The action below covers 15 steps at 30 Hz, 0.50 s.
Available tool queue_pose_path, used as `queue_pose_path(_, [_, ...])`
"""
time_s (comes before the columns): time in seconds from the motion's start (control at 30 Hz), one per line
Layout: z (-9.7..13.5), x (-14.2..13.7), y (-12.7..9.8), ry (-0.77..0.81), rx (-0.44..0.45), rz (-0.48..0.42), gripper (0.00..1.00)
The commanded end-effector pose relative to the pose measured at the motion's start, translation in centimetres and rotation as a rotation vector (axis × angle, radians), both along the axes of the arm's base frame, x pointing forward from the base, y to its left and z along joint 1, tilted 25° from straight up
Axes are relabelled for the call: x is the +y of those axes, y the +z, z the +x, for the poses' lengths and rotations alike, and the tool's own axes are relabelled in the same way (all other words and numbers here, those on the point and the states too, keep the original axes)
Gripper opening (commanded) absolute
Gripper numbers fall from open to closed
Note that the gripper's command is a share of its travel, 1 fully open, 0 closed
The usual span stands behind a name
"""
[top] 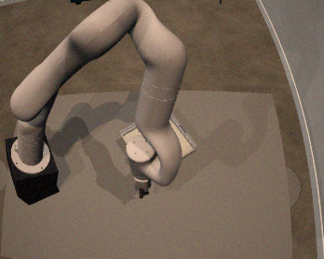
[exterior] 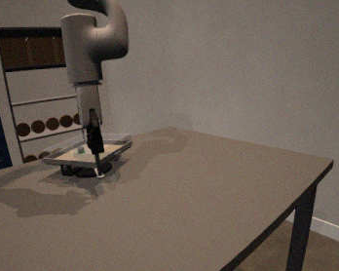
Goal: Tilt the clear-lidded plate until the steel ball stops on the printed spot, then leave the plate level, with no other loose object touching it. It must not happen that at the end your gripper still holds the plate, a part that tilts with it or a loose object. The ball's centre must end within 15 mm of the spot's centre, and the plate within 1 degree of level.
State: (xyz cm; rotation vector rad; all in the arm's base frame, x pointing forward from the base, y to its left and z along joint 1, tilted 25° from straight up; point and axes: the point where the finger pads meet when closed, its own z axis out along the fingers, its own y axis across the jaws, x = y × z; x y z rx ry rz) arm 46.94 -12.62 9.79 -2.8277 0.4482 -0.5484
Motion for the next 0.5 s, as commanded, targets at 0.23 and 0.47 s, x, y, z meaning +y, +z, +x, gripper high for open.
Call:
queue_pose_path(0.23, [0.04, -0.04, 0.07, 0.0, -0.001, 0.0, 0.61])
queue_pose_path(0.47, [-0.03, -0.06, 0.22, 0.0, -0.001, 0.0, 0.61])
